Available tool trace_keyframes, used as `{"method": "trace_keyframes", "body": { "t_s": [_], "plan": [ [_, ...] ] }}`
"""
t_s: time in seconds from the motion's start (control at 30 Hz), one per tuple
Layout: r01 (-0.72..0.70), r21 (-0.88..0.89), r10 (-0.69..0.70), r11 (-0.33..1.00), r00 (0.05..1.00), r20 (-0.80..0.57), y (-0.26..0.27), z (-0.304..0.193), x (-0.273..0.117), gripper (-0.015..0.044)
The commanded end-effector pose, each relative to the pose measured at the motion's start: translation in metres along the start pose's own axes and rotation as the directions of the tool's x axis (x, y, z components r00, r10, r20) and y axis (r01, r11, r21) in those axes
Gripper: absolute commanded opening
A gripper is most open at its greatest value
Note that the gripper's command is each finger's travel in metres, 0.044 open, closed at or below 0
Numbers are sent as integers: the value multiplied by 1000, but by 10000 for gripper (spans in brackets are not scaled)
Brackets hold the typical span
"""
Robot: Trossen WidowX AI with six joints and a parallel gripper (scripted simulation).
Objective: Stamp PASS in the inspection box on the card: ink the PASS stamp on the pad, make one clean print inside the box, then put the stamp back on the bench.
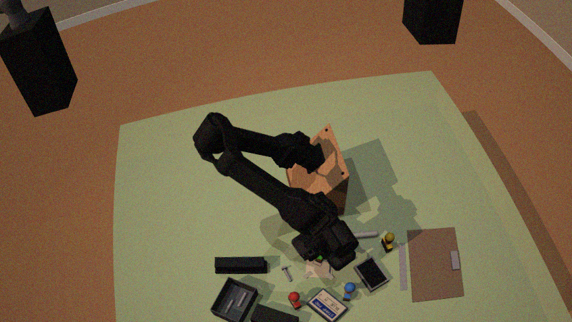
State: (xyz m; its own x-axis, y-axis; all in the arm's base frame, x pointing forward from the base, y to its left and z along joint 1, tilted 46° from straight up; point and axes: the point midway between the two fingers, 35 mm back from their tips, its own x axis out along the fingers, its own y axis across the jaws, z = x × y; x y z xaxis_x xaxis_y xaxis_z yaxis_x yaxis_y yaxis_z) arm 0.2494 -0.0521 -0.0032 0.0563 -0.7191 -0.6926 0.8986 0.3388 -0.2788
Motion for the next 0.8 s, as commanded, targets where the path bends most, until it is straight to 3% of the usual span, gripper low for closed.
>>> {"method": "trace_keyframes", "body": {
  "t_s": [0.0, 0.77],
  "plan": [
    [6, -9, -5, 1000, 1000, 5, -3, -1, 4, 0],
    [6, -8, -5, 1000, 1000, 9, -4, 0, 14, 0]
  ]
}}
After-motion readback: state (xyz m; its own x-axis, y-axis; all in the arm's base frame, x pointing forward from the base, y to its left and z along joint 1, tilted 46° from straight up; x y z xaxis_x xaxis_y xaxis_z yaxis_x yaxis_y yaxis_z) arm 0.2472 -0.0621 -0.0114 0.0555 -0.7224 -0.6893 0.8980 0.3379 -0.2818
